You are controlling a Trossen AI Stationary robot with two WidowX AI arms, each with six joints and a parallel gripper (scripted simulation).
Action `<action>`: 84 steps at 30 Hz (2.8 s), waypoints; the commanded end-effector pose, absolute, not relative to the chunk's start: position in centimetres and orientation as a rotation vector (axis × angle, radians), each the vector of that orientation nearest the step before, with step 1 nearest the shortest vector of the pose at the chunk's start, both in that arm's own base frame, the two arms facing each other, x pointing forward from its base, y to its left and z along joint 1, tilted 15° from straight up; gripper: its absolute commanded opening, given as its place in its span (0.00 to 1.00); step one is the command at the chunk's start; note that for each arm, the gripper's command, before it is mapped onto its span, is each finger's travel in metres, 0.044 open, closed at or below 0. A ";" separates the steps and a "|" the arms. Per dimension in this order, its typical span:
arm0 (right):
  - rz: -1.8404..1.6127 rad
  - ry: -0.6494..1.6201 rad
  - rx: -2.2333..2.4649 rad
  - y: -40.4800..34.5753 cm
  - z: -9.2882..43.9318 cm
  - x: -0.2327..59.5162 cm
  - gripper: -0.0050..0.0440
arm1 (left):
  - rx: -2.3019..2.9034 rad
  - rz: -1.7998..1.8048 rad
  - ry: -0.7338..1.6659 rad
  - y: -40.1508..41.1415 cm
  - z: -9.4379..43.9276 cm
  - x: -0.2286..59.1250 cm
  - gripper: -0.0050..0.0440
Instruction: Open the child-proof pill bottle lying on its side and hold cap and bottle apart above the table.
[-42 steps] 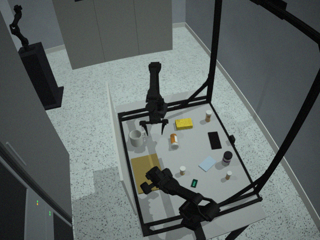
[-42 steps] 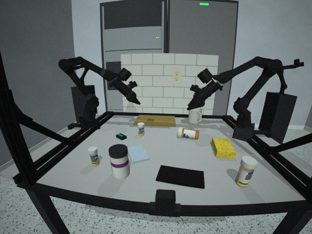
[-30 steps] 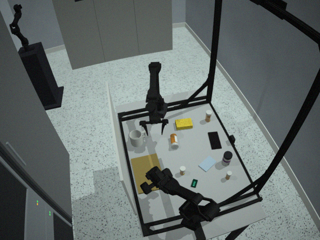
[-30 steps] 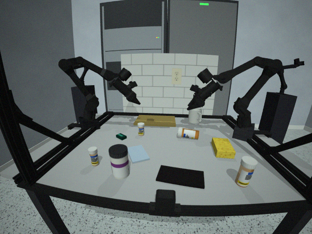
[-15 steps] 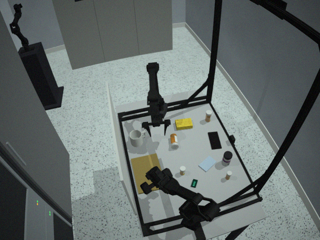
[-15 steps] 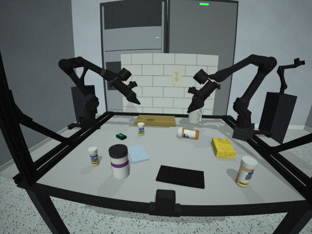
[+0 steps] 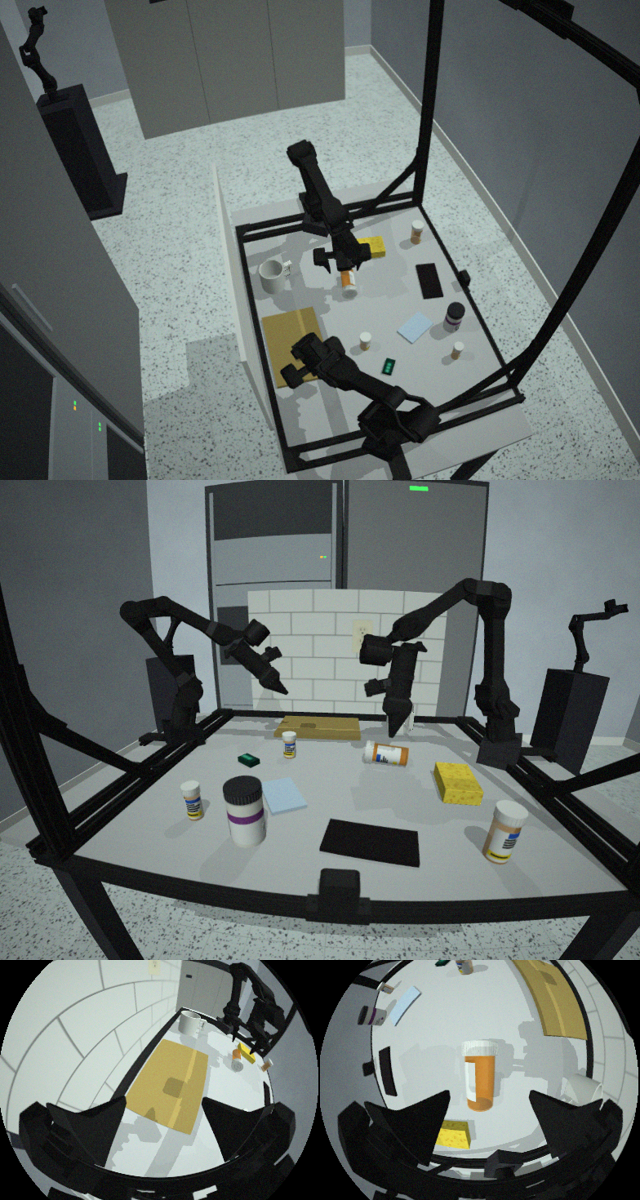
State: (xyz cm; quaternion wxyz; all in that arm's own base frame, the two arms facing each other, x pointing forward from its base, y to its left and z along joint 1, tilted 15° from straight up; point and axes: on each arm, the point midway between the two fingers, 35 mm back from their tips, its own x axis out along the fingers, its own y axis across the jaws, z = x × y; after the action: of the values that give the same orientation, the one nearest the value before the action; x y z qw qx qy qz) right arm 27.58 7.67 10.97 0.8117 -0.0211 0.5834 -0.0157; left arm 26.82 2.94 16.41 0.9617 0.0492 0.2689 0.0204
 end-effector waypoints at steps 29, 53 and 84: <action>-0.073 1.330 -0.091 9.0 7.2 28.2 1.00 | 0.100 0.041 0.545 2.9 16.4 26.8 1.00; -0.073 1.330 -0.092 8.6 3.7 29.0 1.00 | 0.100 0.041 0.545 2.9 16.4 26.8 1.00; -0.073 1.330 -0.092 8.5 3.3 29.1 0.47 | 0.100 0.041 0.545 2.9 16.4 26.8 1.00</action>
State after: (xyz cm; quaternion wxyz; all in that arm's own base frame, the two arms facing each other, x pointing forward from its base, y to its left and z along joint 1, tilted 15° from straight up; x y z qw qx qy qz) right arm 29.09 8.51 3.41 0.7858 -0.0420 0.6161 -0.0354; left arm 26.82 2.94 16.41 0.9617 0.0492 0.2689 0.0204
